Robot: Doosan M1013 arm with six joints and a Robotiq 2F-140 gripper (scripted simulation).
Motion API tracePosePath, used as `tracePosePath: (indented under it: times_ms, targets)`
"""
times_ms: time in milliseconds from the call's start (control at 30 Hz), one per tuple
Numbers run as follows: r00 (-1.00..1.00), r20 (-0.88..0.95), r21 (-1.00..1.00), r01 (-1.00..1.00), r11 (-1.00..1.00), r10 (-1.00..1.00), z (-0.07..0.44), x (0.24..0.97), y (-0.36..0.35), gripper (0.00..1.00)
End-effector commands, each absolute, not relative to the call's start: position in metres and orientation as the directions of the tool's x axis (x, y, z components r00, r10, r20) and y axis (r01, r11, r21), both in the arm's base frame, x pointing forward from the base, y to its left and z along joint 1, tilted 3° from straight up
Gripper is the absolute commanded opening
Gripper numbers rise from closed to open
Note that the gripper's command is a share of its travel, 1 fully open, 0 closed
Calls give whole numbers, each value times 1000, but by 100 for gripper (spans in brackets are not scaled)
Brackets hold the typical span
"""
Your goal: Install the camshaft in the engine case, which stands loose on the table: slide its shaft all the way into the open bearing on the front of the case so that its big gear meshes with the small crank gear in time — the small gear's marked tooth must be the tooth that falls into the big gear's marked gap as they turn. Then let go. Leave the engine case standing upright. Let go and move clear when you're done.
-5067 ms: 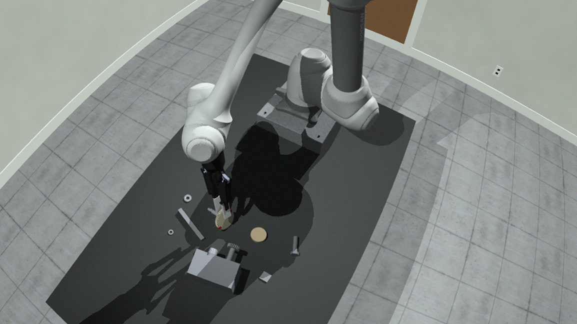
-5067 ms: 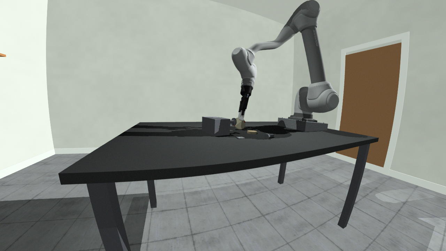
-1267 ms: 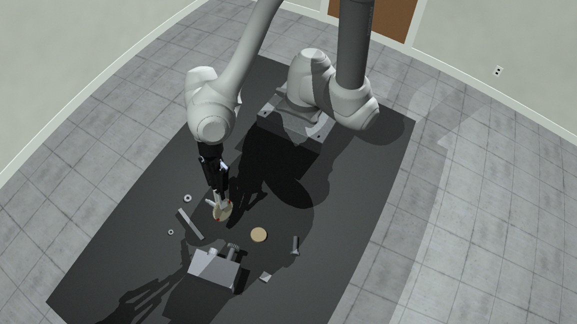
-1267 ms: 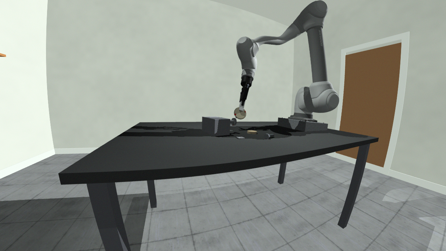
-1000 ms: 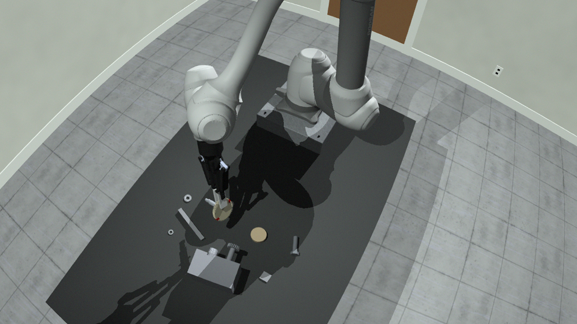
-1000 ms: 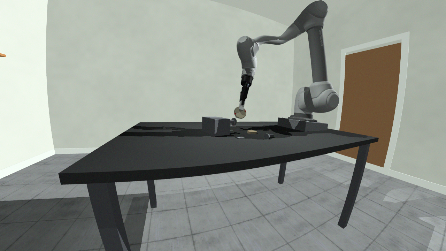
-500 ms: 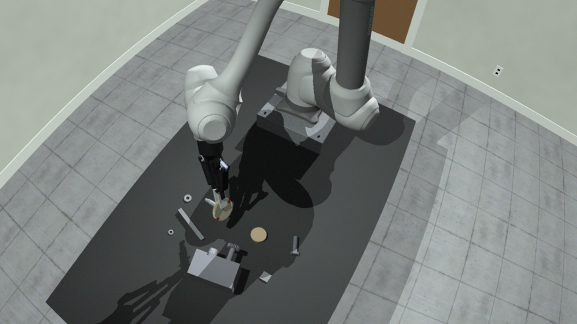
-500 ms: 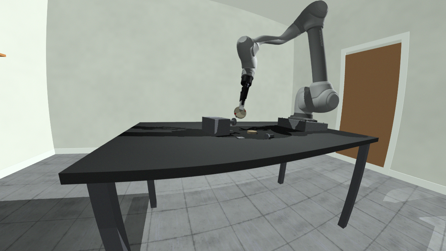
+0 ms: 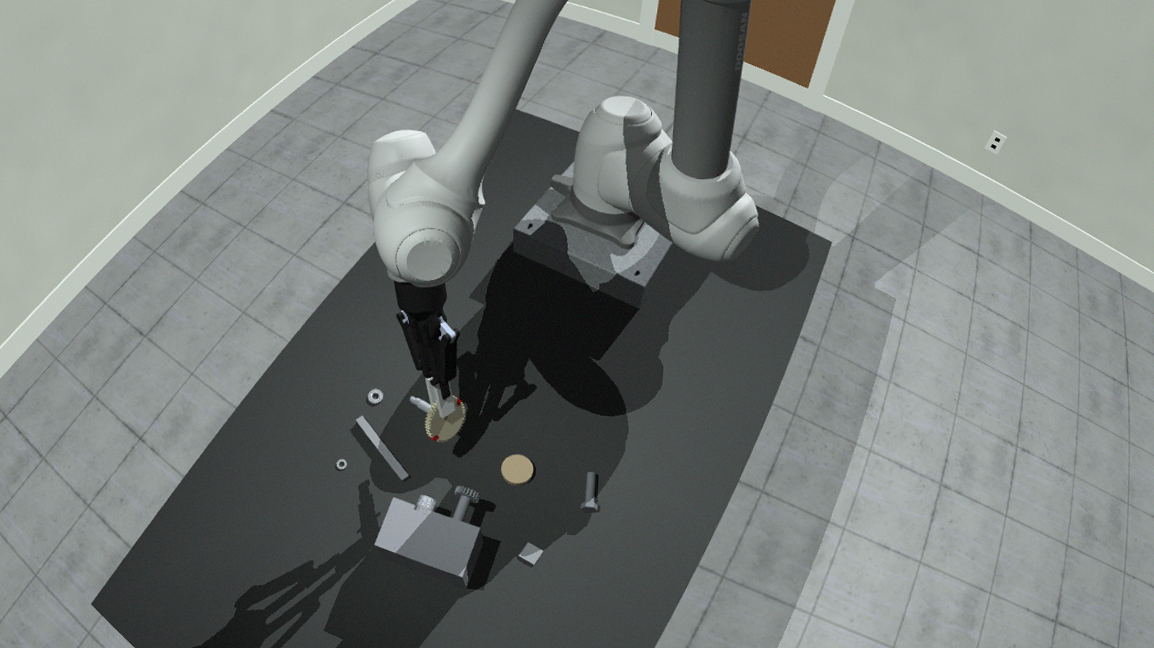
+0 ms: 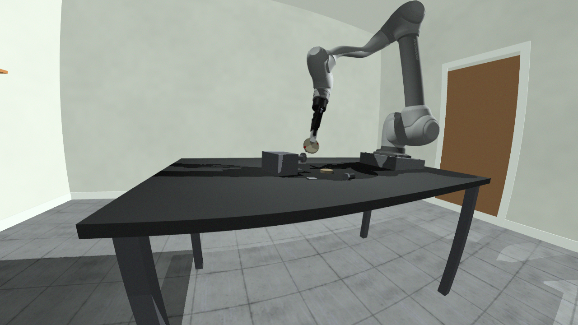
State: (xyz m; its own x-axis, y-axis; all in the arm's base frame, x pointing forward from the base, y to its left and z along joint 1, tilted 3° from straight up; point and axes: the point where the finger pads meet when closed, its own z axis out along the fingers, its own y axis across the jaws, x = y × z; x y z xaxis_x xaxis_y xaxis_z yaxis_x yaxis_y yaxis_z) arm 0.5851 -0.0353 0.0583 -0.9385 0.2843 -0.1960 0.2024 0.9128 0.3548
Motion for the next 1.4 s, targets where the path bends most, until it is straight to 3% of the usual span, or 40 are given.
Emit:
tracePosePath:
  times_ms: [0, 133, 267, 400, 433, 633, 967, 1000, 1367]
  targets:
    - [-938, -196, 355, 202, 913, 284, 58, 585, -35, 5]
    - [-944, -197, 349, 184, 919, 264, 59, 585, -35, 5]
    - [-982, -186, 260, -81, 962, -33, 62, 592, -27, 5]
    - [-977, -180, 235, -159, 959, -118, 66, 599, -19, 5]
    - [-950, -164, 191, -296, 936, -267, 68, 603, -14, 5]
    - [-840, -118, 115, -541, 833, -529, 77, 620, 5, 5]
    - [-566, -5, 38, -824, 565, -825, 77, 621, 7, 5]
    - [-441, 45, 24, -897, 442, -897, 77, 621, 7, 5]
    - [72, 224, 41, -997, -64, -972, 59, 620, 7, 5]
